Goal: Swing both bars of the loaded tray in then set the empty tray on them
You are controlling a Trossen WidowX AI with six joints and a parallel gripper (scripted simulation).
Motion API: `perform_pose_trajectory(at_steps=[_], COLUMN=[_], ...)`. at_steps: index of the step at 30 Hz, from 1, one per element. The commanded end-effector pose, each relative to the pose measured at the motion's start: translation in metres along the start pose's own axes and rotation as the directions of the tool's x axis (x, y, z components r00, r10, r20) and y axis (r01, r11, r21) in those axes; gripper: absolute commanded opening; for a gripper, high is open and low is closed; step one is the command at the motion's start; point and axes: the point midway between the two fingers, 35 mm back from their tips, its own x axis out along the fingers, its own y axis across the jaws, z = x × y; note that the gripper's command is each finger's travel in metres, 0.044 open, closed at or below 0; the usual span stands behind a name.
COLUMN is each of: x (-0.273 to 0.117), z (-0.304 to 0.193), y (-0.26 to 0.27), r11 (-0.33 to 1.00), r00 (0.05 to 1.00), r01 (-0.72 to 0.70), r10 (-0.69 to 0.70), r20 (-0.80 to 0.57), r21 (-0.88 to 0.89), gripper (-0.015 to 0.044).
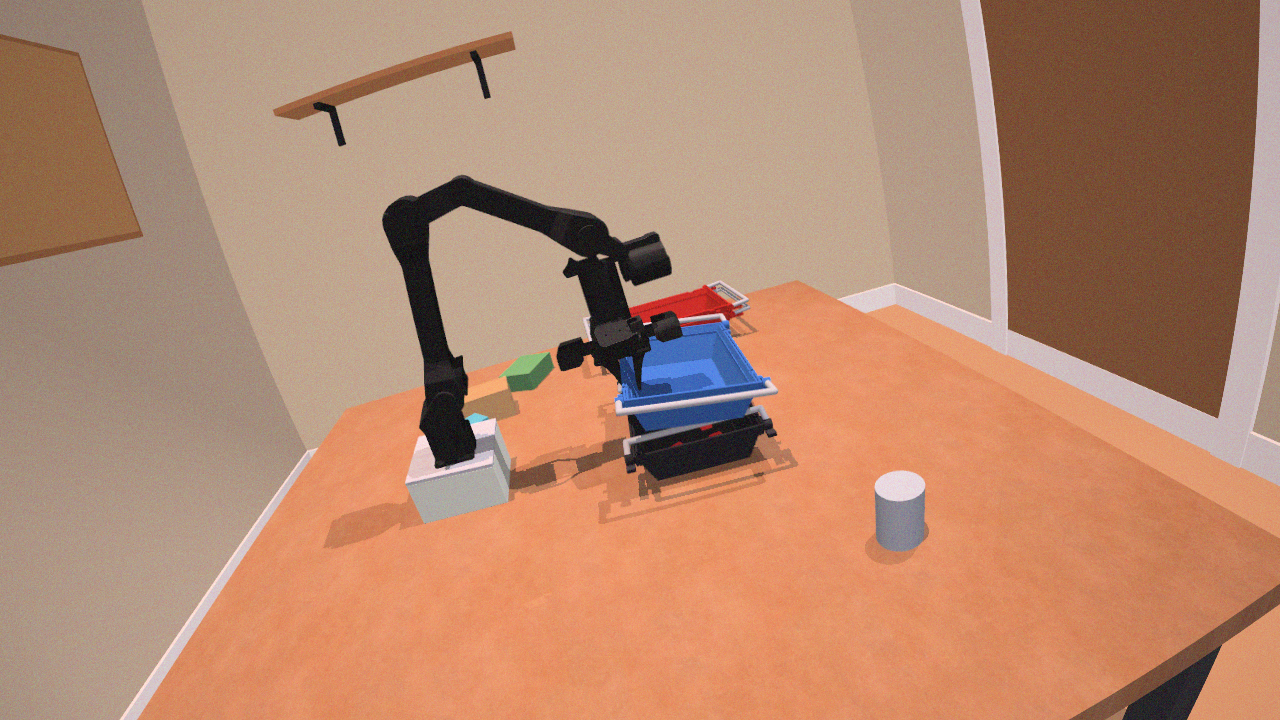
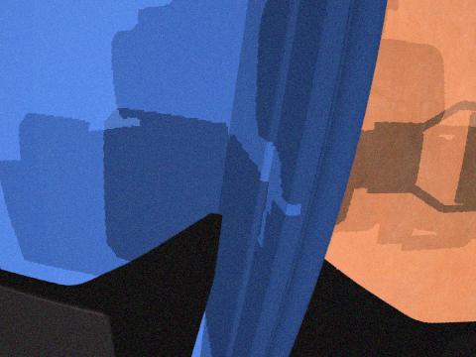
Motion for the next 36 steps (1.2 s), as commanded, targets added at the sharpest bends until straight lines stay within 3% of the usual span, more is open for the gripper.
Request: perform_pose_trajectory(at_steps=[1,36], x=[0.002,0.016], z=[0.000,0.000], y=[-0.001,-0.009], r11=[1.000,0.999], r00=[1.000,0.999], r01=[0.004,0.035], r10=[-0.004,-0.035], r20=[0.000,0.001], r21=[-0.001,-0.005], gripper=[0.0000,0.0000])
